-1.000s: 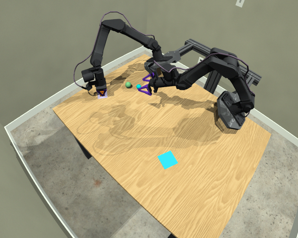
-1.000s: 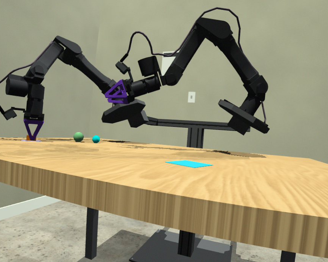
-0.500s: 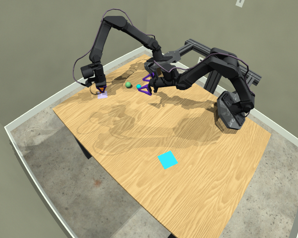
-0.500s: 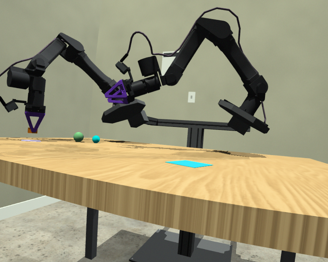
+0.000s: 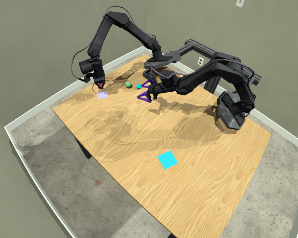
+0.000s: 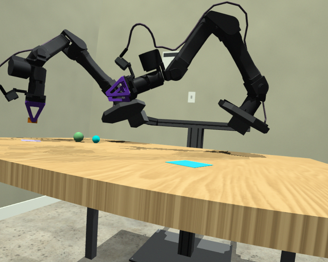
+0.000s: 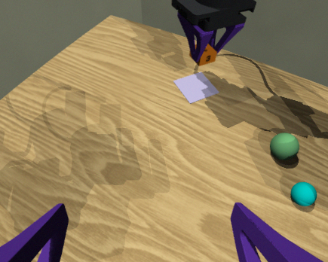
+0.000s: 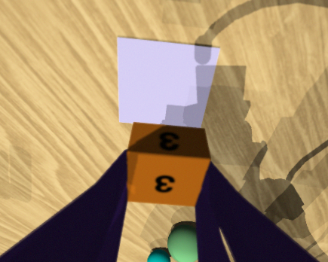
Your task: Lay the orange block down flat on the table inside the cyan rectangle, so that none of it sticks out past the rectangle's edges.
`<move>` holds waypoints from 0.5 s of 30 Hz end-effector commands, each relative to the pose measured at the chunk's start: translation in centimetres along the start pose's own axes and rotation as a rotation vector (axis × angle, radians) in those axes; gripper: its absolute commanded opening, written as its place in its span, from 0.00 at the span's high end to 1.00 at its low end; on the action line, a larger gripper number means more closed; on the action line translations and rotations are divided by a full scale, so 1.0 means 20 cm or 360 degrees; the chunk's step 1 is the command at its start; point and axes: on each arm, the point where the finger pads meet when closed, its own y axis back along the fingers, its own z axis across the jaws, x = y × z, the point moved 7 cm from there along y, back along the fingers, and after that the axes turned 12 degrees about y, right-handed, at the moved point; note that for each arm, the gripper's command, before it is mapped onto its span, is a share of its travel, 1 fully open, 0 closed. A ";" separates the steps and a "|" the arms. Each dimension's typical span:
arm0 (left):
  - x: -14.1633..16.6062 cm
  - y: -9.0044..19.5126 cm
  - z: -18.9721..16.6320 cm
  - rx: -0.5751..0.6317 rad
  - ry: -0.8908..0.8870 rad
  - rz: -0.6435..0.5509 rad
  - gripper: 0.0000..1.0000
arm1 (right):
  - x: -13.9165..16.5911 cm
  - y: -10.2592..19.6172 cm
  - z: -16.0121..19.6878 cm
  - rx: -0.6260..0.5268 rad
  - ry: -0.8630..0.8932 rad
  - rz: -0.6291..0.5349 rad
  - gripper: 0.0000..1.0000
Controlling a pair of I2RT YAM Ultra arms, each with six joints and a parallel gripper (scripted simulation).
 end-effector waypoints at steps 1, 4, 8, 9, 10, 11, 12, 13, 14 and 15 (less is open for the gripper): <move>-0.13 0.12 0.32 -0.0081 0.0044 0.0037 0.00 | -0.02 0.05 0.01 0.0005 -0.0008 -0.0024 0.73; -0.16 0.19 0.50 -0.0139 0.0100 0.0046 0.00 | -0.02 0.05 0.01 0.0005 -0.0008 -0.0024 0.73; -0.18 0.41 0.93 -0.0283 0.0234 0.0063 0.00 | -0.02 0.05 0.01 0.0005 -0.0008 -0.0024 0.73; -0.17 0.46 1.00 -0.0312 0.0260 0.0066 0.00 | -0.02 0.05 0.01 0.0005 -0.0008 -0.0024 0.73; -0.16 0.51 1.09 -0.0344 0.0288 0.0069 0.00 | -0.02 0.05 0.01 0.0005 -0.0008 -0.0024 0.73; -0.15 0.57 1.17 -0.0378 0.0319 0.0071 0.00 | -0.02 0.05 0.01 0.0005 -0.0008 -0.0024 0.73; -0.13 0.64 1.26 -0.0415 0.0351 0.0074 0.00 | -0.02 0.05 0.01 0.0005 -0.0008 -0.0024 0.73; -0.11 0.71 1.34 -0.0454 0.0384 0.0077 0.00 | -0.01 0.03 0.01 -0.0002 -0.0005 -0.0018 0.73; -0.09 0.79 1.43 -0.0494 0.0417 0.0080 0.00 | -0.01 0.03 0.01 -0.0002 -0.0005 -0.0018 0.73; -0.06 0.87 1.50 -0.0535 0.0451 0.0083 0.00 | -0.01 0.03 0.01 -0.0002 -0.0005 -0.0018 0.73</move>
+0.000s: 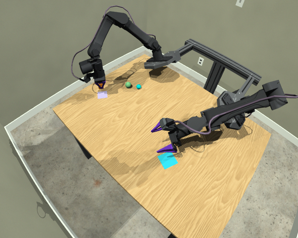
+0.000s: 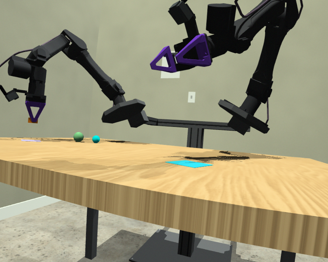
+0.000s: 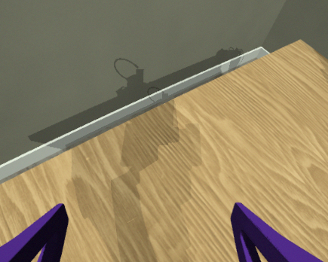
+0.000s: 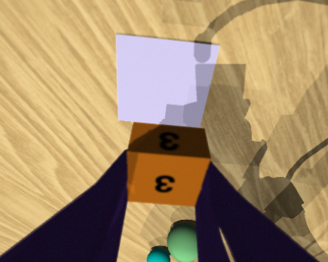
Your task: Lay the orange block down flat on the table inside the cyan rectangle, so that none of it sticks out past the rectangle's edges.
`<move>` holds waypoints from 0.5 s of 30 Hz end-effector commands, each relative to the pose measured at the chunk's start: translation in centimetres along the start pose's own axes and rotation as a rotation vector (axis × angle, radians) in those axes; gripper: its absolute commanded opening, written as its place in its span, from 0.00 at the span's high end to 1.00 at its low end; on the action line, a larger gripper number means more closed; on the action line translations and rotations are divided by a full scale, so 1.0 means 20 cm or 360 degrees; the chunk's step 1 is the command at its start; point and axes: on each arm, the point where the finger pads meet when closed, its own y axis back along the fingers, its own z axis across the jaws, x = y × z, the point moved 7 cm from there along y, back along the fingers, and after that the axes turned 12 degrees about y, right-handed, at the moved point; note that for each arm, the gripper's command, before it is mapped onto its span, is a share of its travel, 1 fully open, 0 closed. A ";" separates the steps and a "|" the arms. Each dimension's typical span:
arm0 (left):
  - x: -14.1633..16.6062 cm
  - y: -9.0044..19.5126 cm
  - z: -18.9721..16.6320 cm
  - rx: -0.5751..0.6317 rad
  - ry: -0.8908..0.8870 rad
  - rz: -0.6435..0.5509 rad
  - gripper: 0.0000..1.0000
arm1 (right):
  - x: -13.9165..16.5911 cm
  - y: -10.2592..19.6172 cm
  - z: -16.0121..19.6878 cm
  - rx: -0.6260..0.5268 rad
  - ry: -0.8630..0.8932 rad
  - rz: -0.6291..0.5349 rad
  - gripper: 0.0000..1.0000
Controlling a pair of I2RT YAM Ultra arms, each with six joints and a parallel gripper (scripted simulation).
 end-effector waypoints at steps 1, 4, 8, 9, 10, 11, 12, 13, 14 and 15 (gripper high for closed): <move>0.06 0.20 0.28 -0.0026 -0.0008 0.0149 0.00 | -0.02 0.03 0.01 -0.0003 -0.0005 -0.0027 0.73; 0.09 0.38 0.58 -0.0162 0.0090 0.0158 0.00 | -0.02 0.03 0.01 -0.0003 -0.0005 -0.0027 0.73; 0.14 0.54 0.78 -0.0272 0.0164 0.0167 0.00 | -0.02 0.03 0.01 -0.0003 -0.0005 -0.0027 0.73; 0.17 0.63 0.88 -0.0331 0.0202 0.0172 0.00 | -0.02 0.03 0.01 -0.0003 -0.0005 -0.0027 0.73; 0.21 0.74 0.97 -0.0395 0.0242 0.0178 0.00 | -0.02 0.03 0.01 -0.0003 -0.0005 -0.0027 0.73; 0.24 0.80 1.03 -0.0439 0.0268 0.0183 0.00 | -0.02 0.03 0.01 -0.0003 -0.0005 -0.0027 0.73; 0.27 0.87 1.08 -0.0482 0.0294 0.0187 0.00 | -0.02 0.03 0.01 -0.0003 -0.0005 -0.0027 0.73; 0.31 0.95 1.13 -0.0531 0.0322 0.0193 0.00 | -0.02 0.03 0.01 -0.0003 -0.0005 -0.0027 0.73; 0.34 1.04 1.18 -0.0582 0.0351 0.0198 0.00 | -0.02 0.03 0.01 -0.0003 -0.0005 -0.0027 0.73; 0.38 1.12 1.22 -0.0635 0.0379 0.0203 0.00 | -0.02 0.03 0.01 -0.0003 -0.0005 -0.0027 0.73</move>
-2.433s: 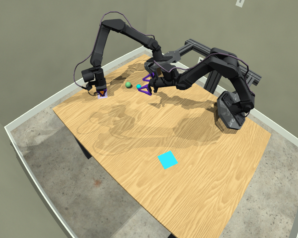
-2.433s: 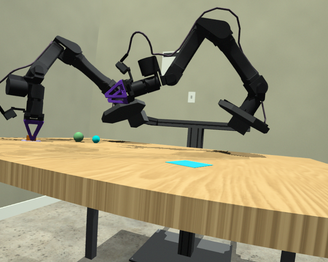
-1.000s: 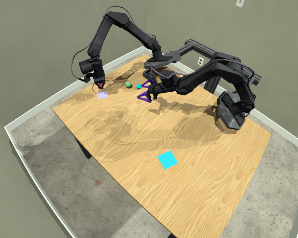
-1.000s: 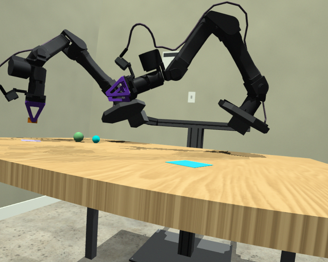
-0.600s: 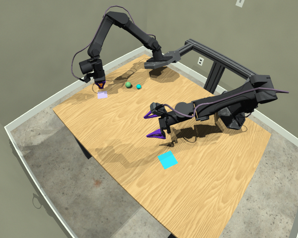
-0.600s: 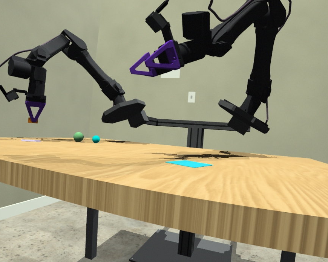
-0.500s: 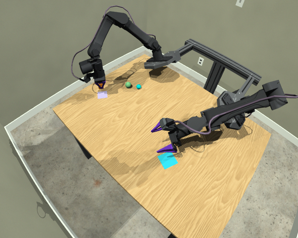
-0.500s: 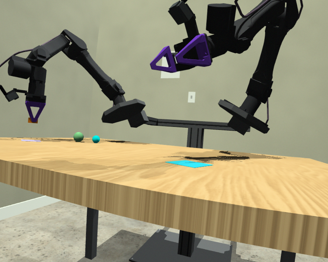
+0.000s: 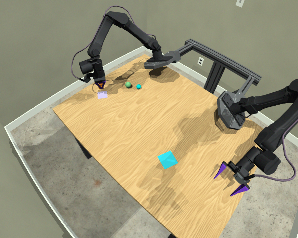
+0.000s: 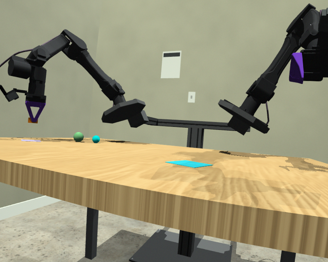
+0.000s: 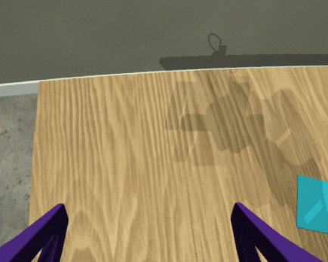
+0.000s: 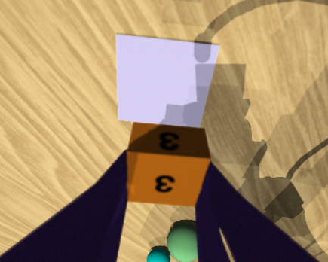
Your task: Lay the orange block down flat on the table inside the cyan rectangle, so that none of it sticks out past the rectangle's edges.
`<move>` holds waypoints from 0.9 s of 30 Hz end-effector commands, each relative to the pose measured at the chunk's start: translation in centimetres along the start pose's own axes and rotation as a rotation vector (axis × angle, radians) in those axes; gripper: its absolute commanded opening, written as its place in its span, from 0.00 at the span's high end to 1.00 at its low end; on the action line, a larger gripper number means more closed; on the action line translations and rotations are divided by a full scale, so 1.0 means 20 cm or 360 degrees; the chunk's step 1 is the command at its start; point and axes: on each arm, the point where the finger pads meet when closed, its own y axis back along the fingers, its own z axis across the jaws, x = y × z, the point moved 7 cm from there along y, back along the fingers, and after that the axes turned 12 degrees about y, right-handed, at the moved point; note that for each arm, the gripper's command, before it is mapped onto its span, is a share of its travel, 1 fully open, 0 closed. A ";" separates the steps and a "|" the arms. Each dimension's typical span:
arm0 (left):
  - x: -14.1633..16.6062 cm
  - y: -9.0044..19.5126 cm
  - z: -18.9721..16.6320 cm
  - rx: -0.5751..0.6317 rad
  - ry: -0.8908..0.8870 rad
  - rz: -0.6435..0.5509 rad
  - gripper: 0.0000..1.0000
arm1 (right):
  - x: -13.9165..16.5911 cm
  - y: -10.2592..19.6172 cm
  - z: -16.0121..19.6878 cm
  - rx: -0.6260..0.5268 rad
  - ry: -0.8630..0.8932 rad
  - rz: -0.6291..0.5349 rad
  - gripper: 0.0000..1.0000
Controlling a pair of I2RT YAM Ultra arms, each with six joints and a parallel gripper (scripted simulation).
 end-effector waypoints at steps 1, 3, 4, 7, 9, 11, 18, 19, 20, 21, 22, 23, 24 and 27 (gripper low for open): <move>0.13 0.24 0.21 -0.0039 -0.0005 0.0106 0.00 | -0.02 0.03 0.01 -0.0003 -0.0005 -0.0027 0.73; 0.19 0.34 0.32 -0.0132 0.0046 0.0117 0.00 | -0.02 0.03 0.01 -0.0003 -0.0005 -0.0027 0.73; 0.20 0.37 0.35 -0.0161 0.0061 0.0119 0.00 | -0.02 0.03 0.01 -0.0003 -0.0005 -0.0027 0.73; 0.22 0.42 0.41 -0.0215 0.0089 0.0115 0.00 | -0.02 0.03 0.01 -0.0003 -0.0005 -0.0027 0.73; 0.22 0.42 0.41 -0.0215 0.0089 0.0115 0.00 | -0.02 0.03 0.01 -0.0003 -0.0005 -0.0027 0.73; 0.21 0.42 0.41 -0.0222 0.0093 0.0092 0.00 | -0.02 0.03 0.01 -0.0003 -0.0005 -0.0027 0.73; 0.21 0.42 0.41 -0.0222 0.0093 0.0092 0.00 | 0.08 0.08 0.14 0.0007 -0.0190 -0.0056 0.73; 0.21 0.42 0.41 -0.0222 0.0093 0.0092 0.00 | 0.15 0.10 0.19 0.0016 -0.0202 -0.0017 0.73; 0.21 0.42 0.41 -0.0222 0.0093 0.0092 0.00 | 0.21 0.12 0.27 0.0002 -0.0226 0.0000 0.73; 0.21 0.42 0.41 -0.0222 0.0093 0.0092 0.00 | 0.29 0.13 0.34 -0.0003 -0.0259 0.0028 0.73; 0.21 0.42 0.41 -0.0222 0.0093 0.0092 0.00 | 0.35 0.12 0.39 0.0009 -0.0284 0.0066 0.73; 0.21 0.42 0.41 -0.0222 0.0093 0.0092 0.00 | 0.40 0.13 0.44 0.0015 -0.0300 0.0085 0.73; 0.21 0.42 0.41 -0.0222 0.0093 0.0092 0.00 | 0.46 0.13 0.50 0.0029 -0.0301 0.0112 0.73; 0.21 0.42 0.41 -0.0222 0.0093 0.0092 0.00 | 0.50 0.17 0.58 0.0017 -0.0281 0.0095 0.73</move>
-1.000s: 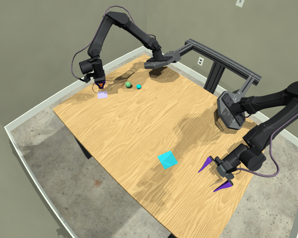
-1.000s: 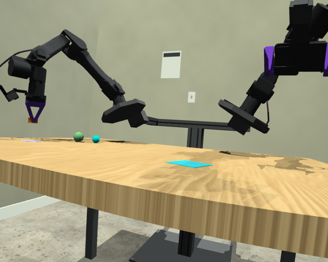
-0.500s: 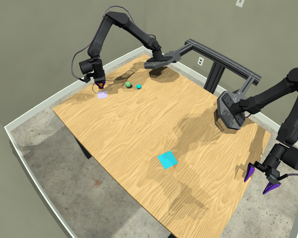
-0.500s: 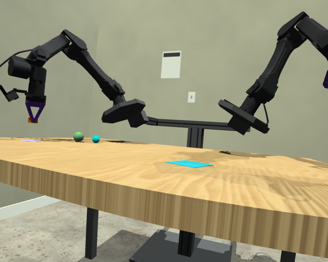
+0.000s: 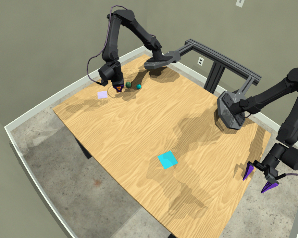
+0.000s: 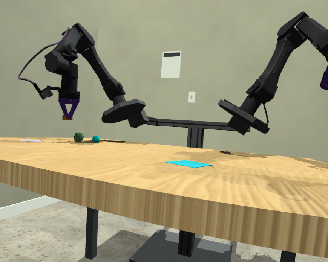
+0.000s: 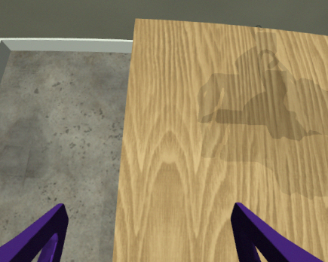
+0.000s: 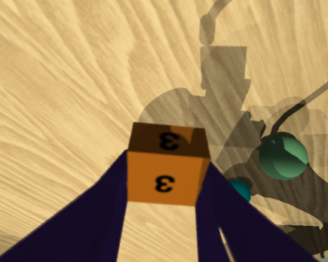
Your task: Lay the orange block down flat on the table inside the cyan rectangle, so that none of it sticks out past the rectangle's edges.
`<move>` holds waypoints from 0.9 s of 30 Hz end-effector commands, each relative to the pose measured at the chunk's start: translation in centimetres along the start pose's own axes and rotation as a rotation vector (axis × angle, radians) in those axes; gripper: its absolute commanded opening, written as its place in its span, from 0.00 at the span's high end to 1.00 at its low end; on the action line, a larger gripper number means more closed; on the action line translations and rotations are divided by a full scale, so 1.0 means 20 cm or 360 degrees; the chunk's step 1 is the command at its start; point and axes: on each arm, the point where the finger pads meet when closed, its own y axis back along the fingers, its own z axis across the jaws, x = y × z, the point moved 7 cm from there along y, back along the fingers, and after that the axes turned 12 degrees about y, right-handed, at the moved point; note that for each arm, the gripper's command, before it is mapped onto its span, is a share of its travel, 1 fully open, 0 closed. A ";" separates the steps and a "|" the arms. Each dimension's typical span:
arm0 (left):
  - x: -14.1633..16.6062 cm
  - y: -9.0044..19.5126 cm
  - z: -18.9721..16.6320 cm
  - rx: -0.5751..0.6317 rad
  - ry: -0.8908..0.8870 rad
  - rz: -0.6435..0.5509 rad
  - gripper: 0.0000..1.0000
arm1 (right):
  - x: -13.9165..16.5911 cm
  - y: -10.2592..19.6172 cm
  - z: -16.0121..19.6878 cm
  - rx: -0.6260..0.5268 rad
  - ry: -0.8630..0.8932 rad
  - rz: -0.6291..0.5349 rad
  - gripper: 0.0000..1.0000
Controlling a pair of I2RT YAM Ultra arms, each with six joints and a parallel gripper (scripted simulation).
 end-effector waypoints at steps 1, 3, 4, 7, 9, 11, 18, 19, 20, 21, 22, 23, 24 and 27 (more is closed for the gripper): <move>0.03 0.02 -0.05 0.0061 -0.0027 0.0017 0.00 | 0.11 0.09 0.17 0.0000 -0.0167 0.0000 0.73; 0.03 0.02 -0.05 0.0061 -0.0027 0.0017 0.00 | 0.22 0.14 0.31 -0.0001 -0.0157 0.0002 0.73; 0.03 0.02 -0.05 0.0061 -0.0027 0.0017 0.00 | 0.27 0.15 0.36 0.0008 -0.0159 0.0012 0.73; 0.02 0.01 -0.04 0.0048 -0.0027 0.0021 0.00 | 0.43 0.20 0.55 0.0021 -0.0113 0.0009 0.73; 0.02 0.01 -0.04 0.0048 -0.0027 0.0021 0.00 | 0.56 0.24 0.68 0.0024 -0.0066 -0.0007 0.73; 0.02 0.01 -0.04 0.0048 -0.0027 0.0021 0.00 | 0.68 0.29 0.79 0.0023 -0.0013 -0.0031 0.73; 0.02 0.01 -0.04 0.0048 -0.0027 0.0021 0.00 | 0.86 0.34 0.98 0.0014 0.0051 -0.0065 0.73; 0.02 0.01 -0.04 0.0048 -0.0027 0.0021 0.00 | 0.88 0.35 1.00 0.0011 0.0056 -0.0068 0.73; 0.02 0.01 -0.04 0.0048 -0.0027 0.0021 0.00 | 0.90 0.35 1.02 0.0008 0.0061 -0.0072 0.73; 0.02 0.01 -0.04 0.0048 -0.0027 0.0021 0.00 | 0.92 0.36 1.05 0.0003 0.0070 -0.0074 0.73; 0.02 0.01 -0.04 0.0048 -0.0027 0.0021 0.00 | 0.94 0.37 1.07 -0.0002 0.0075 -0.0077 0.73; 0.02 0.01 -0.04 0.0048 -0.0027 0.0021 0.00 | 0.94 0.37 1.08 -0.0006 0.0079 -0.0079 0.73; 0.02 0.01 -0.04 0.0048 -0.0027 0.0021 0.00 | 0.95 0.37 1.09 -0.0010 0.0082 -0.0081 0.73; 0.02 0.01 -0.04 0.0048 -0.0027 0.0021 0.00 | 0.95 0.38 1.12 -0.0038 0.0096 -0.0107 0.73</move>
